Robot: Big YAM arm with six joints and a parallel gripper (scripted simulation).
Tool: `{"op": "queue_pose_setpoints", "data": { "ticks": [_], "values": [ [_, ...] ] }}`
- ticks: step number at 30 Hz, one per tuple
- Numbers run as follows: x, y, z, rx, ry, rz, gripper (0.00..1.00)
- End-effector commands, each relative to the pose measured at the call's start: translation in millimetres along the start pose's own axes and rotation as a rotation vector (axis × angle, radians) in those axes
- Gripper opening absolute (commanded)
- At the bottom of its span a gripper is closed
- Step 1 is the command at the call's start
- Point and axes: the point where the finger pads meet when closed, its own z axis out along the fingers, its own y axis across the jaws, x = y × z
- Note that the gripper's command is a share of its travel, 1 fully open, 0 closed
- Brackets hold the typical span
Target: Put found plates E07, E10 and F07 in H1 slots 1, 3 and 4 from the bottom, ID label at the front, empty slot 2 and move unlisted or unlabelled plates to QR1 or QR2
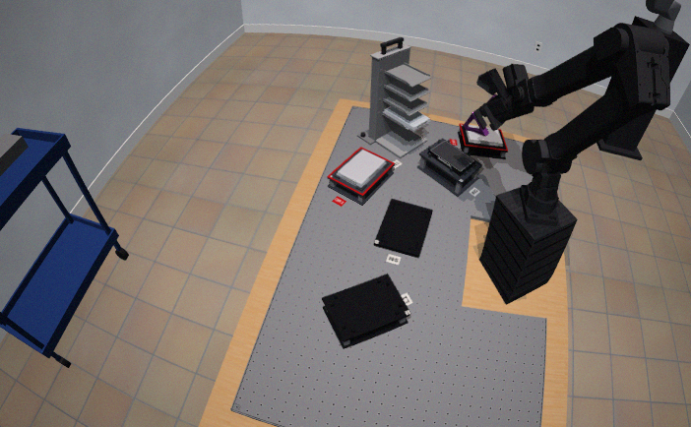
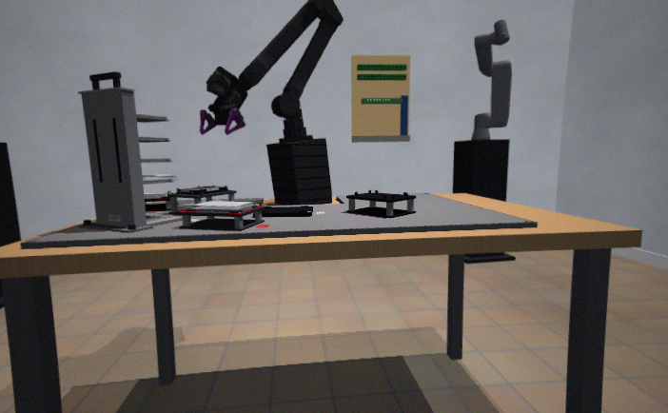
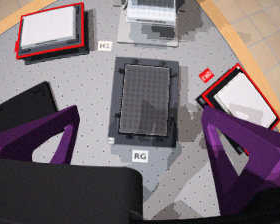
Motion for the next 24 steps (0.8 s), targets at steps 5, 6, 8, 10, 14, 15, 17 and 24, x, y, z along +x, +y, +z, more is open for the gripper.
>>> {"op": "queue_pose_setpoints", "data": {
  "ticks": [5, 6, 8, 10, 14, 15, 17, 24],
  "values": [
    [-36.3, 9.3, 2.4, -0.039, 0.012, -0.179, 1.00],
    [-36.6, 12.9, 3.8, -0.049, 0.023, -0.197, 1.00],
    [-37.4, 19.9, 6.7, -0.069, 0.044, -0.234, 1.00],
    [-37.6, 27.0, 9.8, -0.090, 0.067, -0.270, 1.00],
    [-41.1, 37.1, 12.5, -0.114, 0.091, -0.330, 1.00],
    [-41.1, 37.1, 12.5, -0.114, 0.091, -0.330, 1.00],
    [-43.4, 43.8, 14.3, -0.131, 0.107, -0.369, 1.00],
    [-51.1, 67.6, 20.6, -0.189, 0.163, -0.508, 1.00]
  ]
}}
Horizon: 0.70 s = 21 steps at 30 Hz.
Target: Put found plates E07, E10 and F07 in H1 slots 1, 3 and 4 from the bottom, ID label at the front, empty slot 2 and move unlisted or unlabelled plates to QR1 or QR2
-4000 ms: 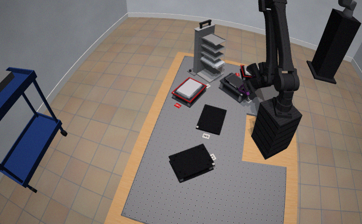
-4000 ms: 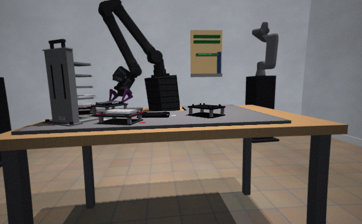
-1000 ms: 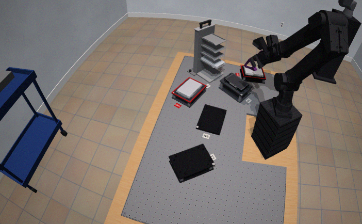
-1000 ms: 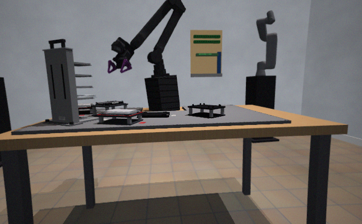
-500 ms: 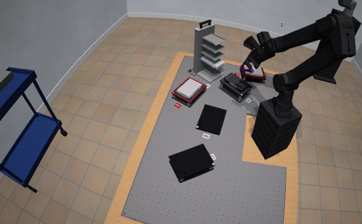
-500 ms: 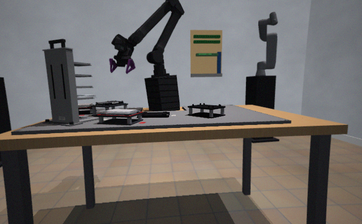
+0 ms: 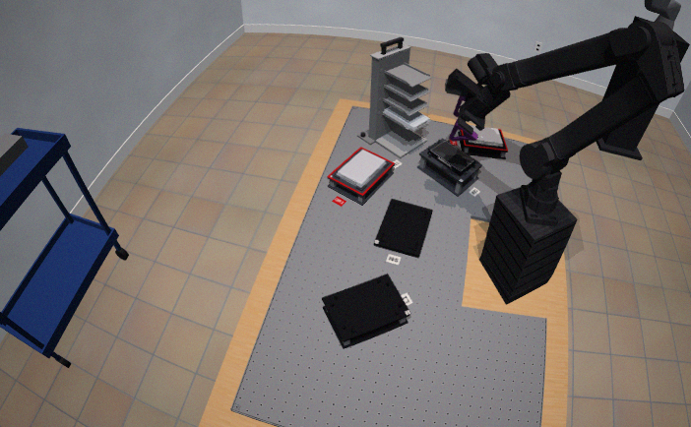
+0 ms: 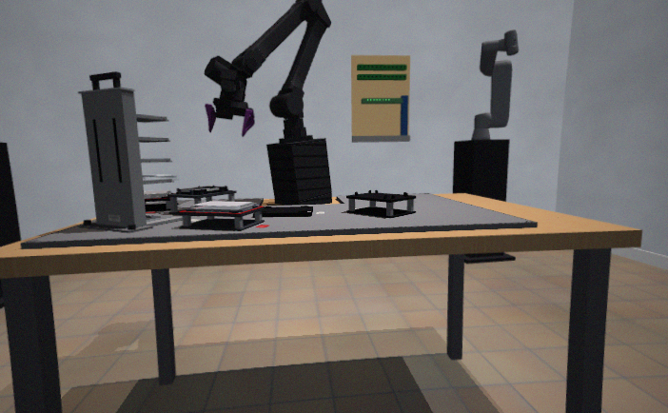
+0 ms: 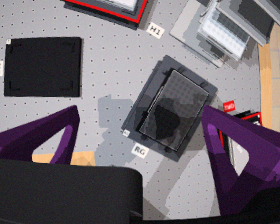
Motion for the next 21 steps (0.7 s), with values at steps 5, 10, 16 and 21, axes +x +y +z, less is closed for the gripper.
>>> {"op": "queue_pose_setpoints", "data": {
  "ticks": [5, 10, 16, 21],
  "values": [
    [-42.7, -1.5, -0.1, -0.034, 0.019, -0.186, 1.00],
    [-50.1, 5.9, 3.2, -0.058, 0.044, -0.246, 1.00],
    [-64.9, 20.9, 9.9, -0.108, 0.093, -0.365, 1.00],
    [-76.9, 33.4, 15.4, -0.149, 0.135, -0.465, 1.00]
  ]
}}
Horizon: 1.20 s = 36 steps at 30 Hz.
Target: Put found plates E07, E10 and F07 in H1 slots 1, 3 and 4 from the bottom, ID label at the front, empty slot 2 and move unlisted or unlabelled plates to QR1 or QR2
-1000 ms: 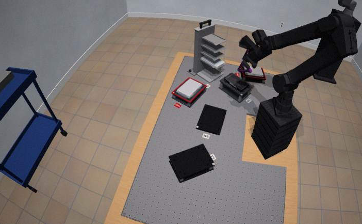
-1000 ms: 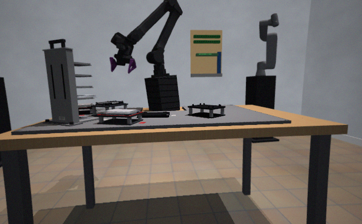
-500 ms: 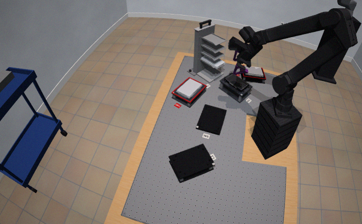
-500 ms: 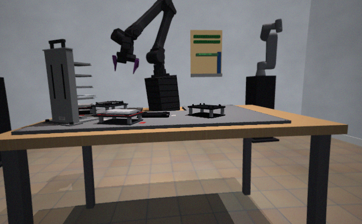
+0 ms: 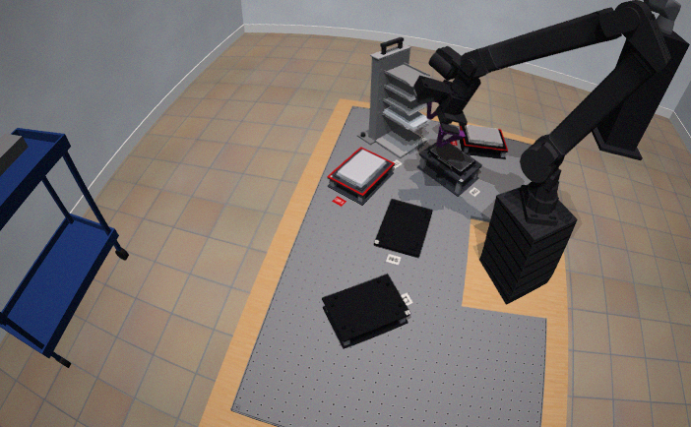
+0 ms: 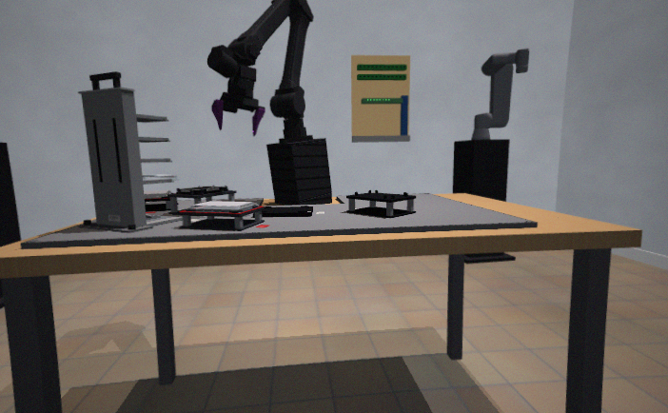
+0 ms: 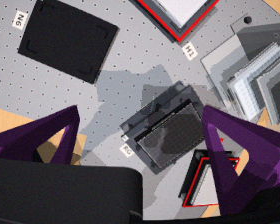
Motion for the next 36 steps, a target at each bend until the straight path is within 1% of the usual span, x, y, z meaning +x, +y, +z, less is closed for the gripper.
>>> {"op": "queue_pose_setpoints", "data": {
  "ticks": [1, 2, 4, 11, 13, 15, 19, 21, 32, 33, 34, 36],
  "values": [
    [-28.2, -18.5, -8.7, 0.005, -0.007, -0.096, 1.00],
    [-31.5, -17.2, -7.8, -0.003, 0.002, -0.116, 1.00],
    [-31.5, -17.2, -7.8, -0.003, 0.002, -0.116, 1.00],
    [-54.0, -8.7, -1.4, -0.061, 0.060, -0.256, 1.00],
    [-53.9, -8.4, -1.1, -0.077, 0.078, -0.297, 1.00],
    [-47.7, -13.8, -1.3, -0.089, 0.102, -0.315, 1.00],
    [-53.7, -7.7, -0.3, -0.127, 0.130, -0.417, 1.00],
    [-53.7, -7.7, -0.3, -0.127, 0.130, -0.417, 1.00],
    [-53.3, -6.3, 1.0, -0.214, 0.222, -0.632, 1.00],
    [-51.3, -6.6, 4.3, -0.214, 0.224, -0.628, 1.00],
    [-31.3, 6.5, 15.8, -0.237, 0.237, -0.614, 1.00],
    [-28.0, 6.5, 22.0, -0.237, 0.238, -0.609, 1.00]
  ]
}}
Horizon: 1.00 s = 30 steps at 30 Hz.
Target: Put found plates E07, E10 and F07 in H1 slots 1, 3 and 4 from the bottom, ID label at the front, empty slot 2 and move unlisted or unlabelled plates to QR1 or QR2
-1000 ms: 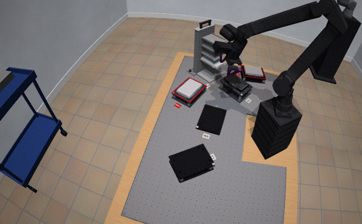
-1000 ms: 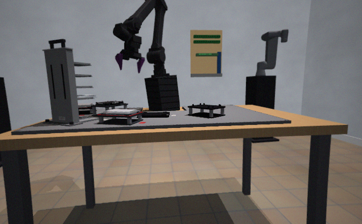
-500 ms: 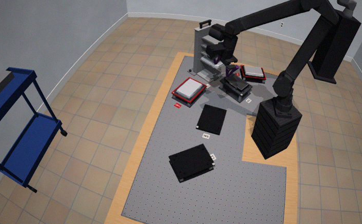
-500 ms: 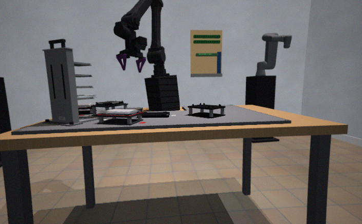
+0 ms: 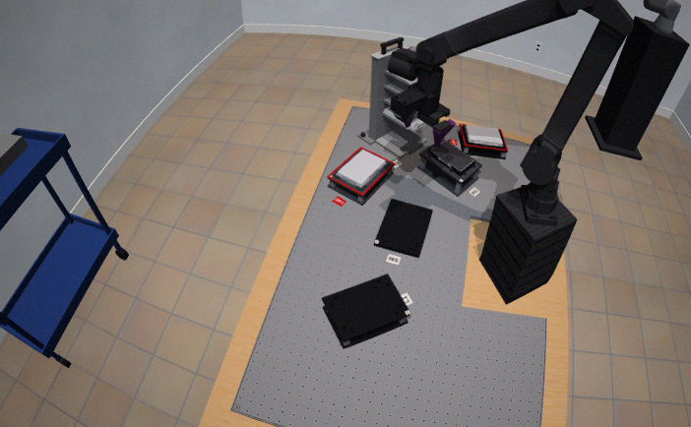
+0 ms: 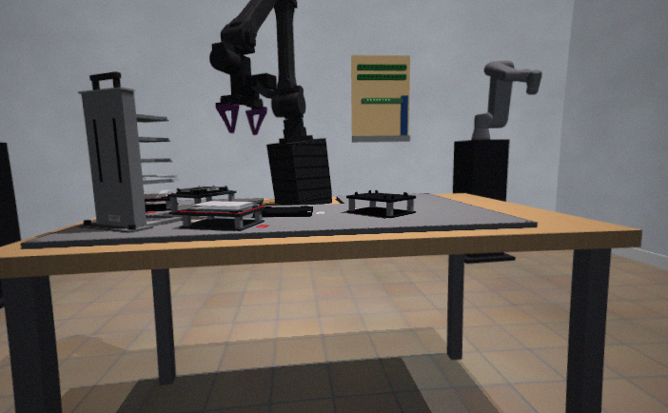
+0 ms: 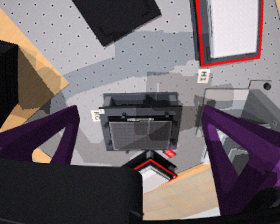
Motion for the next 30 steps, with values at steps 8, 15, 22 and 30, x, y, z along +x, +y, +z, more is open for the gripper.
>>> {"op": "queue_pose_setpoints", "data": {
  "ticks": [8, 15, 22, 30],
  "values": [
    [3.7, -1.6, 28.4, 0.001, 0.001, -0.025, 1.00],
    [3.8, -0.9, 52.0, 0.000, 0.001, -0.026, 1.00],
    [2.9, -0.2, 68.7, 0.000, 0.000, -0.028, 1.00],
    [-1.5, -10.8, 74.7, 0.024, -0.004, -0.025, 1.00]
  ]
}}
